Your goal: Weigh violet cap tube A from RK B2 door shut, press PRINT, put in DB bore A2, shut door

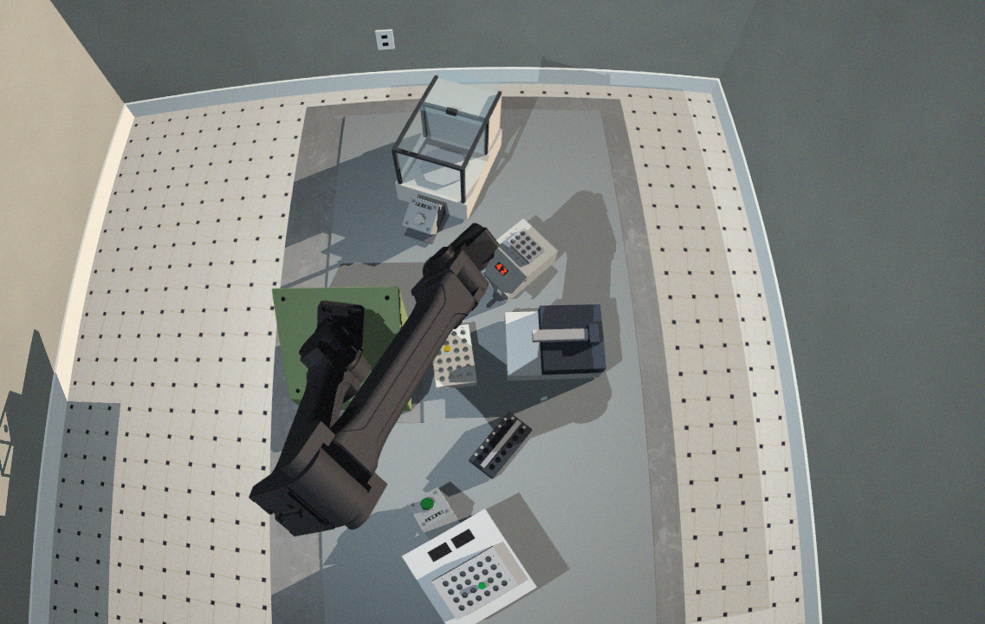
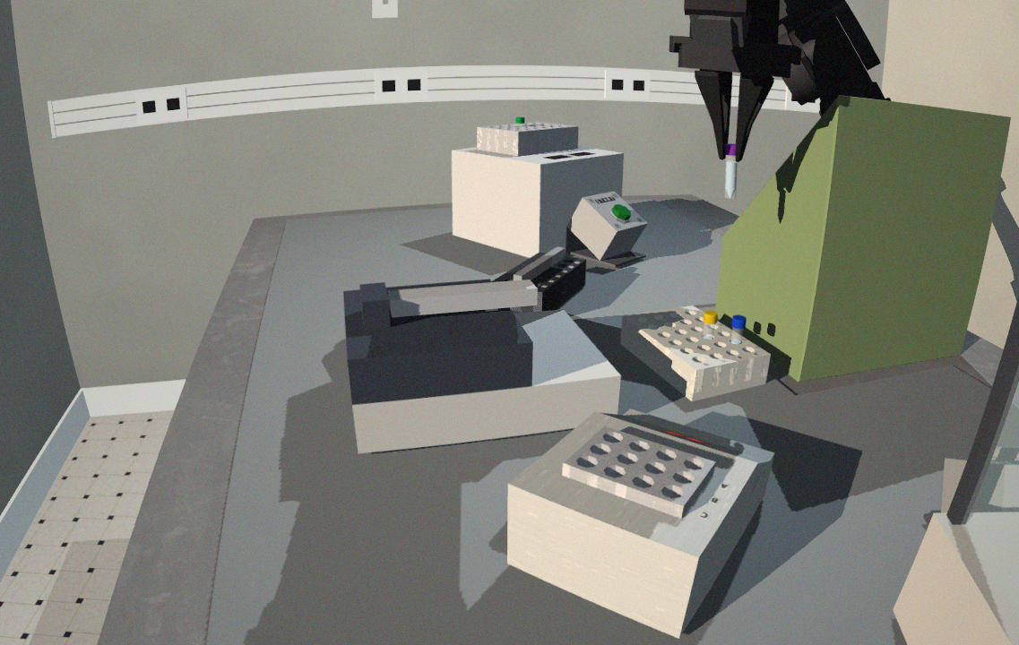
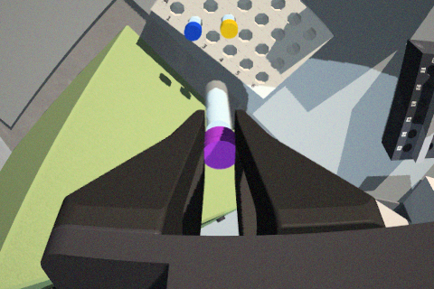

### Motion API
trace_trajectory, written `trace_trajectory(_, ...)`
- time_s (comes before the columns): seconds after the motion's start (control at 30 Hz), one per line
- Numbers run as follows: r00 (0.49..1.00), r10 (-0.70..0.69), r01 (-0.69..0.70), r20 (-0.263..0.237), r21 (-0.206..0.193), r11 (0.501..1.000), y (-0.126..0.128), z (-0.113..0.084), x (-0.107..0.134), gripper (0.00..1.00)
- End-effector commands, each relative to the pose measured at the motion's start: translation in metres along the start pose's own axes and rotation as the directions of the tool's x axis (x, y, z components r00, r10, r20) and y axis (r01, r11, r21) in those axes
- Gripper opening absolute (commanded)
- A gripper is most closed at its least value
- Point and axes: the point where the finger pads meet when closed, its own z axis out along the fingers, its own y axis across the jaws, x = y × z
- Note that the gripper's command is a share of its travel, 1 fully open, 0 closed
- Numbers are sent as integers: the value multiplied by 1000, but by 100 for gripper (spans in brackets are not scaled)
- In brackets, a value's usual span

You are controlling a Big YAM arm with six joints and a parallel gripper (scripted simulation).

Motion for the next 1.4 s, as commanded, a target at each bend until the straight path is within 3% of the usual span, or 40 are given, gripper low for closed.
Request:
trace_trajectory(0.0, 998, 38, -38, 44, 7, 999, -9, -23, -17, 9)
trace_trajectory(1.37, 998, 38, -38, 50, 2, 999, -8, -87, -16, 9)
